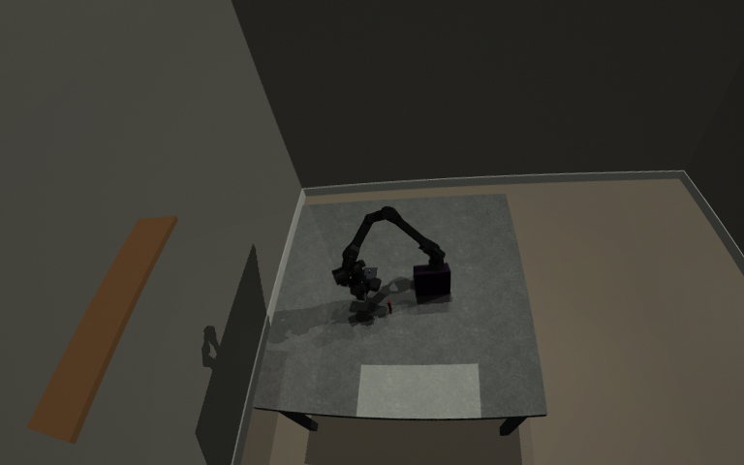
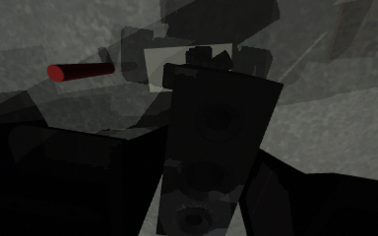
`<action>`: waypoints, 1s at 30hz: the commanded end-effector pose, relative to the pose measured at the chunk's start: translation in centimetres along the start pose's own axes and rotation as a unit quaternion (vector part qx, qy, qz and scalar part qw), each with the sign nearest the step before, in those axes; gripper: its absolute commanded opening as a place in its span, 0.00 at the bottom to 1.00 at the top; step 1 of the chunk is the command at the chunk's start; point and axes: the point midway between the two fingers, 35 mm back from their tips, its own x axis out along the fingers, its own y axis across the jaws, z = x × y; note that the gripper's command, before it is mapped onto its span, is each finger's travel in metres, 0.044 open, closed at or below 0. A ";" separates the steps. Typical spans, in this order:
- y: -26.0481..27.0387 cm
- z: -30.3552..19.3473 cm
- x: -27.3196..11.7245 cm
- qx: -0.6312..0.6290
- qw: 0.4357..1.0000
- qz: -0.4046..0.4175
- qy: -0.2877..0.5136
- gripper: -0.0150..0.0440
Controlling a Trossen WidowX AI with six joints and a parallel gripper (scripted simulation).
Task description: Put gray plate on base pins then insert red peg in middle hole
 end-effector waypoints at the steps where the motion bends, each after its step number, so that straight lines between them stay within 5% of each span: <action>1: -0.1 0.0 -2.0 0.004 1.000 -0.004 -0.006 0.25; 12: 0.2 -0.3 -4.0 0.003 1.000 -0.004 -0.004 0.25; 30: -1.7 -4.4 -1.3 -0.026 1.000 -0.003 -0.011 0.25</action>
